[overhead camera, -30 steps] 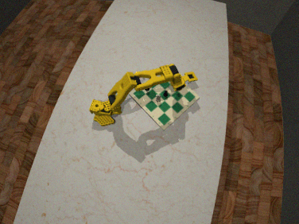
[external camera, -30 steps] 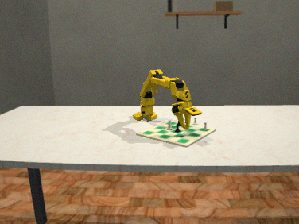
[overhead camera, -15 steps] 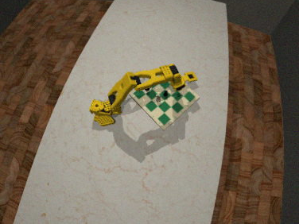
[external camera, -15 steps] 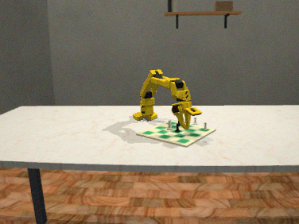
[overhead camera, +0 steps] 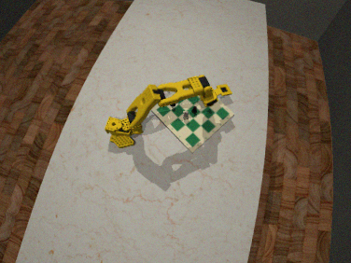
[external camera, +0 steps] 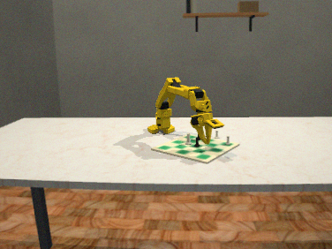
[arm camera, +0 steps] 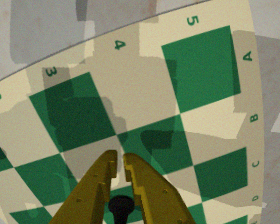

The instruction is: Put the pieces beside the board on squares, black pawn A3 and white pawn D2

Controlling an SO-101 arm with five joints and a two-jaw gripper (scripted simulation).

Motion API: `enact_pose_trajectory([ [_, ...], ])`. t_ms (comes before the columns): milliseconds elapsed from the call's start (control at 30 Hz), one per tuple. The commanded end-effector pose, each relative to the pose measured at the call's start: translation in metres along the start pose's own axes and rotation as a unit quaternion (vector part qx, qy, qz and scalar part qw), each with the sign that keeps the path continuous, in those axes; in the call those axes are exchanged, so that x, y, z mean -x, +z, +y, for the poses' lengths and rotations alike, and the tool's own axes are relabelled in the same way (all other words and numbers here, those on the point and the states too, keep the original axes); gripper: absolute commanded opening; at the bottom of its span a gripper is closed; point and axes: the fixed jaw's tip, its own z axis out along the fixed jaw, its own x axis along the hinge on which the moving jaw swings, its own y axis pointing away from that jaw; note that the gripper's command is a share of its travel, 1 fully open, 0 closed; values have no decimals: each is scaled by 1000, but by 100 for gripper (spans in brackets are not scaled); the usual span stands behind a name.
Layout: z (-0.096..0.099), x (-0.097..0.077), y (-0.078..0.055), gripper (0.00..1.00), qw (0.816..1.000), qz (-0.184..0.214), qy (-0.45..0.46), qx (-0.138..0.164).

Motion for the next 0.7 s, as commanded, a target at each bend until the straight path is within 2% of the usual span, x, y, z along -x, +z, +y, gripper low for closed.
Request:
enact_pose_trajectory([
  [0,3,1,-7,0,1000,-3,-5,2],
  [167,3,5,-21,0,1000,-3,-5,2],
  [433,3,13,-53,0,1000,-14,-4,2],
  [500,3,13,-53,0,1000,-14,-4,2],
  [667,2,16,-67,0,999,-34,-3,1],
])
